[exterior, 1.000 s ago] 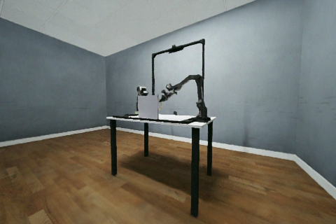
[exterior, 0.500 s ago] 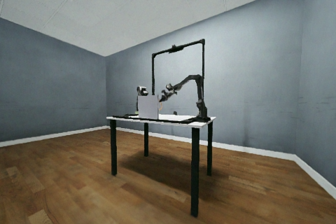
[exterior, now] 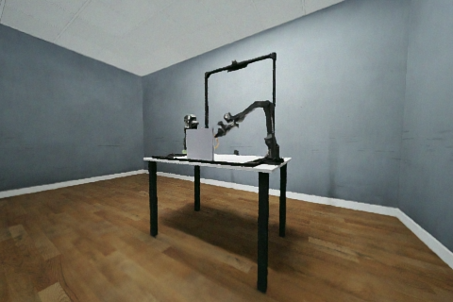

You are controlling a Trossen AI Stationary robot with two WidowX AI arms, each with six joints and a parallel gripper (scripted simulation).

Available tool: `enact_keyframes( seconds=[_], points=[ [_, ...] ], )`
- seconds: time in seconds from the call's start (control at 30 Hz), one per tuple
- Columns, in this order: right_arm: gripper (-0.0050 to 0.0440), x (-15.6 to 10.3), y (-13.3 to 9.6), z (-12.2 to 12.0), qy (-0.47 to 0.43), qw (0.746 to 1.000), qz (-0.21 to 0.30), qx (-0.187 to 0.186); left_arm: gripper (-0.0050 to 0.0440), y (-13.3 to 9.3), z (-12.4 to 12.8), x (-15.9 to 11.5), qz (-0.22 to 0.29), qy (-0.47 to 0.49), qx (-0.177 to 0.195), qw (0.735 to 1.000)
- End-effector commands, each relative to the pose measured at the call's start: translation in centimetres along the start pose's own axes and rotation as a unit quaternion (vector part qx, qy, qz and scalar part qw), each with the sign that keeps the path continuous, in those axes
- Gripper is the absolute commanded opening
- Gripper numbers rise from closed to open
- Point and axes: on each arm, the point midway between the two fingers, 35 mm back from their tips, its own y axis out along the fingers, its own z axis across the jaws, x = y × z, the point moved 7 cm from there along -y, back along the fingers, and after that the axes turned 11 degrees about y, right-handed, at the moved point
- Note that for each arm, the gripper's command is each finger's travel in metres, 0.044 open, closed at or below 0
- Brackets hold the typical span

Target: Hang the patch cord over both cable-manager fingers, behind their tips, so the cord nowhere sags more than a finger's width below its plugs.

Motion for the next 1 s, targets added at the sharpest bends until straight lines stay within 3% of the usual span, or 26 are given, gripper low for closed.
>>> enact_keyframes(
  seconds=[0.0,0.17,0.63,0.97],
  points=[
    [0.0220,1.0,-1.9,0.6,0.001,1.000,-0.015,0.002,0.0025,-0.7,0.2,0.9,-0.014,-0.006,-0.002,1.000],
    [0.0220,1.6,-2.9,1.1,0.001,1.000,-0.019,0.003,0.0025,-0.7,0.2,0.9,-0.014,-0.006,-0.002,1.000],
    [0.0220,3.3,-9.9,3.7,0.002,1.000,-0.024,0.005,0.0025,-0.7,0.2,0.9,-0.014,-0.006,-0.002,1.000],
    [0.0220,3.3,-10.9,4.0,0.001,1.000,-0.024,0.005,0.0025,-0.7,0.2,0.9,-0.014,-0.006,-0.002,1.000]
  ],
)
